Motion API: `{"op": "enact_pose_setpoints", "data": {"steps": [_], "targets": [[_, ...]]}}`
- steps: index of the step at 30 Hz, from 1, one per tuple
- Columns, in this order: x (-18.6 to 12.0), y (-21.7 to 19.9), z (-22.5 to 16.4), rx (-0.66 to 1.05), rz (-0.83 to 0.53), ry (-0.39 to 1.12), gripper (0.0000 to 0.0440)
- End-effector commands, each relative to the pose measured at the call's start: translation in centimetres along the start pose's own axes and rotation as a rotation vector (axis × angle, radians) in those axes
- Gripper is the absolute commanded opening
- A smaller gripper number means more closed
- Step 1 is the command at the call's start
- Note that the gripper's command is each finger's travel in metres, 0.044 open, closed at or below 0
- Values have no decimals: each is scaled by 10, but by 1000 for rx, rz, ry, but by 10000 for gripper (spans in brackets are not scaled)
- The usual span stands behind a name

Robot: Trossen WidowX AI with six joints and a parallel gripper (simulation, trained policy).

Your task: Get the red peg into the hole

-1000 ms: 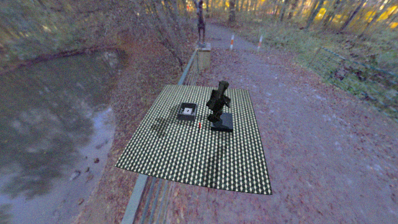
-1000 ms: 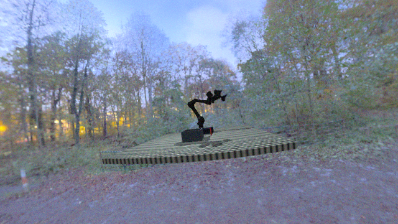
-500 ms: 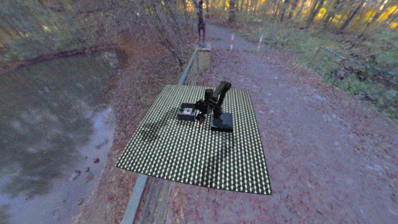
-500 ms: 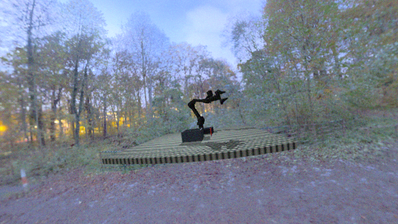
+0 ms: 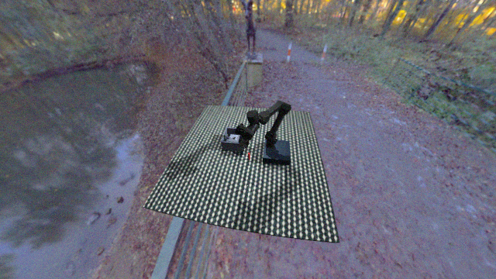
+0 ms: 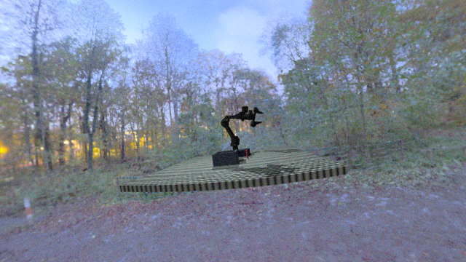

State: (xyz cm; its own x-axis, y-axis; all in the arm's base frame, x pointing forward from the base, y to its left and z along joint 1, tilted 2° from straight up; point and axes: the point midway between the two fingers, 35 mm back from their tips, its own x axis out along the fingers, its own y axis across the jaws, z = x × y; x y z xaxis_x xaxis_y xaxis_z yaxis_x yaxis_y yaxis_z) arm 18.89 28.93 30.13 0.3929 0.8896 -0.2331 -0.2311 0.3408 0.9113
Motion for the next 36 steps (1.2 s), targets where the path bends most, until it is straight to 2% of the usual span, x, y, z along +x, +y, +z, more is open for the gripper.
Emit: {"op": "enact_pose_setpoints", "data": {"steps": [1, 16, 36], "targets": [[-7, -24, 12, 32, -123, -40, 440], [-51, -118, 21, 201, -613, -86, 440], [-108, -205, -22, 464, -1224, 24, 440]]}}
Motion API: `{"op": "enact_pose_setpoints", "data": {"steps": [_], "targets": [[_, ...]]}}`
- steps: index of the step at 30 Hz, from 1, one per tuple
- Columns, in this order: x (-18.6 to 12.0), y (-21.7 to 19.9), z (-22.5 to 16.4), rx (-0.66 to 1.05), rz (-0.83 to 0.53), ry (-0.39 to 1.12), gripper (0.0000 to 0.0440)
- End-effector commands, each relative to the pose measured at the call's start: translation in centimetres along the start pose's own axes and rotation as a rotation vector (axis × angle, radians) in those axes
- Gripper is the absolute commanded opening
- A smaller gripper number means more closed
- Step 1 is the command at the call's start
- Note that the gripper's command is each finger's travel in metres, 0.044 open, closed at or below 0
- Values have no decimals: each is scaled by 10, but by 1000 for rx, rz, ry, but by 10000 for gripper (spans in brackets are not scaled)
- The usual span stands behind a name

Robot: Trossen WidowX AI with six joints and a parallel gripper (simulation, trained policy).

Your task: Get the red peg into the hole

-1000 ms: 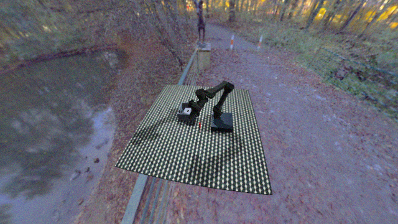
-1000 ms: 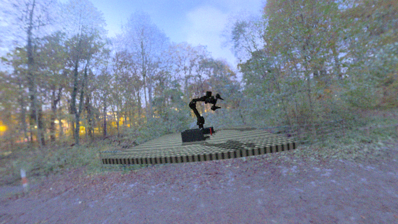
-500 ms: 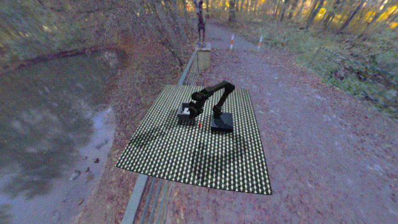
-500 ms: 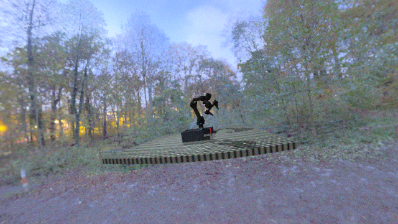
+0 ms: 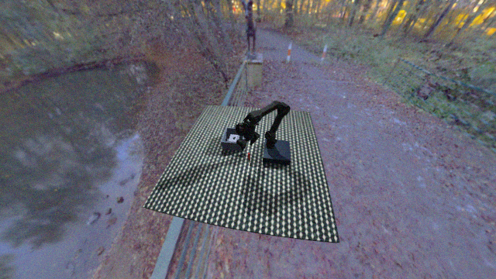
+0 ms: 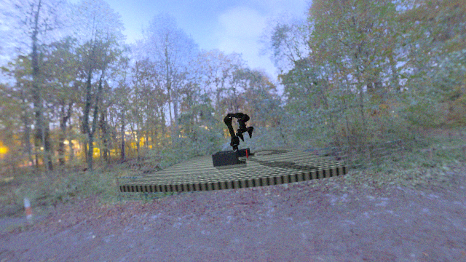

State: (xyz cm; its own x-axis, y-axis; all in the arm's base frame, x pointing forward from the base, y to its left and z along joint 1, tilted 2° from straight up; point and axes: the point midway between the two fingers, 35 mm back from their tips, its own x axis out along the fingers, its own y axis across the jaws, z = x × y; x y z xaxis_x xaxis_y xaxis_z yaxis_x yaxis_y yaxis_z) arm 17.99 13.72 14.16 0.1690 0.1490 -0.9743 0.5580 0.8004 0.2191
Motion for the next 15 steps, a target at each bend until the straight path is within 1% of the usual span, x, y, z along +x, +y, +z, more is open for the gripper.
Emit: {"op": "enact_pose_setpoints", "data": {"steps": [1, 8, 15], "targets": [[10, -14, -2, 31, -112, 15, 440], [31, -28, -5, 65, -256, 38, 440], [52, -34, -6, 83, -335, 44, 440]]}}
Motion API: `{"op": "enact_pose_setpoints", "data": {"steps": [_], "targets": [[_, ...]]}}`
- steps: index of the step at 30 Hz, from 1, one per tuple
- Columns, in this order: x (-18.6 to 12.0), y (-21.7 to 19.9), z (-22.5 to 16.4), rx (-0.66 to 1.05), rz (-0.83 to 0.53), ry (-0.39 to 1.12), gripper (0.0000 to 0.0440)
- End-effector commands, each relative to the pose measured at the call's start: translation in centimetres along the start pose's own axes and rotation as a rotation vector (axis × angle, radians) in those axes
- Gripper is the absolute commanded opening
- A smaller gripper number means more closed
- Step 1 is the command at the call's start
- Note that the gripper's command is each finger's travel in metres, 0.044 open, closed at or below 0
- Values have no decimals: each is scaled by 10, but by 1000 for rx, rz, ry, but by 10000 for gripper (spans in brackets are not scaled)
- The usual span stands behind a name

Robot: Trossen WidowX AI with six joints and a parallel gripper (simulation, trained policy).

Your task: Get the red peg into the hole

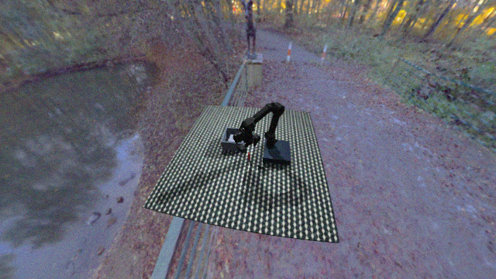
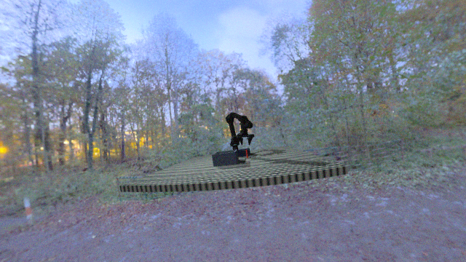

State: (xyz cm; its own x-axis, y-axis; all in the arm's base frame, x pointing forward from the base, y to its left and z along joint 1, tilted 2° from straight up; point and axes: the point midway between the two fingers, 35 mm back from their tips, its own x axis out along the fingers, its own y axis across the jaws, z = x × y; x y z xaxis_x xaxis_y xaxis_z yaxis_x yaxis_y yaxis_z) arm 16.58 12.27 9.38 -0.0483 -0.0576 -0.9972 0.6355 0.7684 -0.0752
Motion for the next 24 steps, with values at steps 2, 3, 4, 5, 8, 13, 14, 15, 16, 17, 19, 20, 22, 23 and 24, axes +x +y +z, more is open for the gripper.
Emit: {"op": "enact_pose_setpoints", "data": {"steps": [2, 3, 4, 5, 8, 13, 14, 15, 16, 17, 19, 20, 22, 23, 24], "targets": [[17, 0, 1, 13, -49, -4, 440], [20, 1, 1, 14, -54, -5, 440], [23, 2, 1, 14, -59, -6, 440], [27, 2, 2, 15, -63, -7, 440], [37, 5, 2, 16, -71, -13, 440], [57, 9, 3, 17, -75, -27, 440], [61, 9, 4, 17, -75, -30, 440], [65, 10, 4, 18, -74, -33, 440], [70, 10, 5, 18, -73, -37, 440], [74, 11, 5, 18, -71, -41, 440], [82, 12, 6, 17, -68, -48, 440], [86, 12, 7, 16, -67, -52, 440], [93, 12, 8, 13, -67, -56, 433], [96, 12, 8, 11, -69, -57, 421], [99, 12, 8, 10, -71, -58, 402]]}}
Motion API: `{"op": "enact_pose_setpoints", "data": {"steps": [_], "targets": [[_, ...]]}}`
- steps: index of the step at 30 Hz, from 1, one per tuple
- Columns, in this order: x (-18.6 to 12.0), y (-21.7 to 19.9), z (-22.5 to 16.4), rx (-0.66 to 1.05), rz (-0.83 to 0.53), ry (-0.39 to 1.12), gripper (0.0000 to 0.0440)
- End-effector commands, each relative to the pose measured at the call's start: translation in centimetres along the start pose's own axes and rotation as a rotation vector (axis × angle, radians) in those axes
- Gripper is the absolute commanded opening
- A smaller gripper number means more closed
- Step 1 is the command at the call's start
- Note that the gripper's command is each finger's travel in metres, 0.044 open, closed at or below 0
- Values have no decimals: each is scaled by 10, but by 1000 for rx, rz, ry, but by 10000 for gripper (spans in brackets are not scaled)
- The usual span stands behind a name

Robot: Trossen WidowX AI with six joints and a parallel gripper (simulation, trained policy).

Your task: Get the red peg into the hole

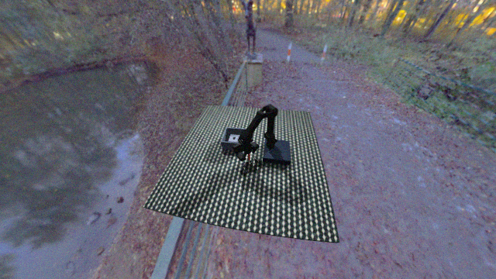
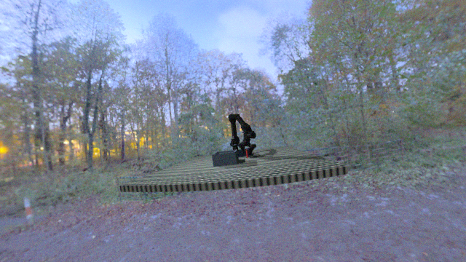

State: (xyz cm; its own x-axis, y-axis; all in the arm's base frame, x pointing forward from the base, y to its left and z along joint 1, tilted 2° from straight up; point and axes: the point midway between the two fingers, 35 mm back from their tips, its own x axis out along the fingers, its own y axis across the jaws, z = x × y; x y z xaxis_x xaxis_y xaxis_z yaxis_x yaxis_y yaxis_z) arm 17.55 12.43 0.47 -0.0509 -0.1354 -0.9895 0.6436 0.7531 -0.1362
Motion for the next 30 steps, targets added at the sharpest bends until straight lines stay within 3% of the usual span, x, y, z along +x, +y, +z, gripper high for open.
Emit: {"op": "enact_pose_setpoints", "data": {"steps": [1, 16, 30], "targets": [[15, -2, 1, -6, -12, -9, 378], [34, -11, -2, -6, -109, 7, 0], [-17, -4, 32, -6, -74, -117, 0]]}}
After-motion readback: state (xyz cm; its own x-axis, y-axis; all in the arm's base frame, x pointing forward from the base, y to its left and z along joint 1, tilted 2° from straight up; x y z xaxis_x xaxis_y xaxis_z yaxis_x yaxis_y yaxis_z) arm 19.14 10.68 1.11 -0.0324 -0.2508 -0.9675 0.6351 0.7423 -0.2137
